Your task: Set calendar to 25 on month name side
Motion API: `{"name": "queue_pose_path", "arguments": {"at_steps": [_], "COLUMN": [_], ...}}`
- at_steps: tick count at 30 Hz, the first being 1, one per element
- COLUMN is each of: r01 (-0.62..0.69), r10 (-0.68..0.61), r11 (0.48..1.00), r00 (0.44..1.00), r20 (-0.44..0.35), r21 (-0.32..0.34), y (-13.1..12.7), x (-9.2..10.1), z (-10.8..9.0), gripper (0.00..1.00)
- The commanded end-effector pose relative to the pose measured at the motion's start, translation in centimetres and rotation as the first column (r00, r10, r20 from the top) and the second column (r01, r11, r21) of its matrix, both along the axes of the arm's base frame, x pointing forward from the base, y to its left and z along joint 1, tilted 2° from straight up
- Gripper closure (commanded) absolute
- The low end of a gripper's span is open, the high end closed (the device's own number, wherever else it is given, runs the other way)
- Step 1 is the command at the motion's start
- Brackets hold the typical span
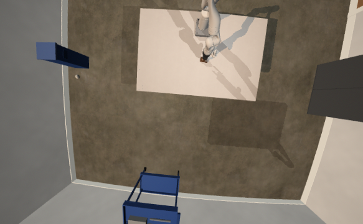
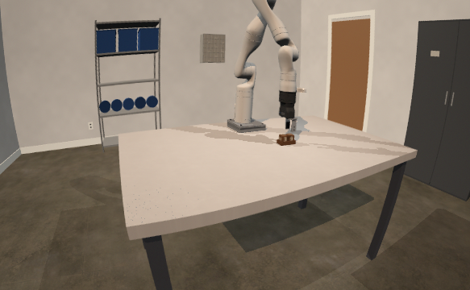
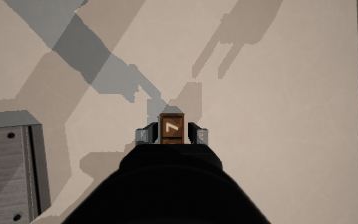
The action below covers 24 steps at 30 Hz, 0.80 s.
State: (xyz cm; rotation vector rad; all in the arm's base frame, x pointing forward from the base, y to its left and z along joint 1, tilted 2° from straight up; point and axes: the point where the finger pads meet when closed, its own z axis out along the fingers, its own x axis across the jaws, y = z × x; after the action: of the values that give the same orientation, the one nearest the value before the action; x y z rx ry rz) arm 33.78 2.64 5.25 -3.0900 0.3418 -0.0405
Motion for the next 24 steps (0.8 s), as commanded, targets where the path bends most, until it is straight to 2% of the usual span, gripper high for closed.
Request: {"name": "queue_pose_path", "arguments": {"at_steps": [1,24], "r01": [-0.003,-0.003], "r10": [0.003,0.003], "r11": [1.000,1.000], "r00": [1.000,1.000], "r20": [-0.005,-0.005], "r21": [0.001,0.001], "y": [0.11,0.14], "x": [-0.12,-0.10], "z": [-0.42,-1.27], "gripper": [0.10,0.10]}}
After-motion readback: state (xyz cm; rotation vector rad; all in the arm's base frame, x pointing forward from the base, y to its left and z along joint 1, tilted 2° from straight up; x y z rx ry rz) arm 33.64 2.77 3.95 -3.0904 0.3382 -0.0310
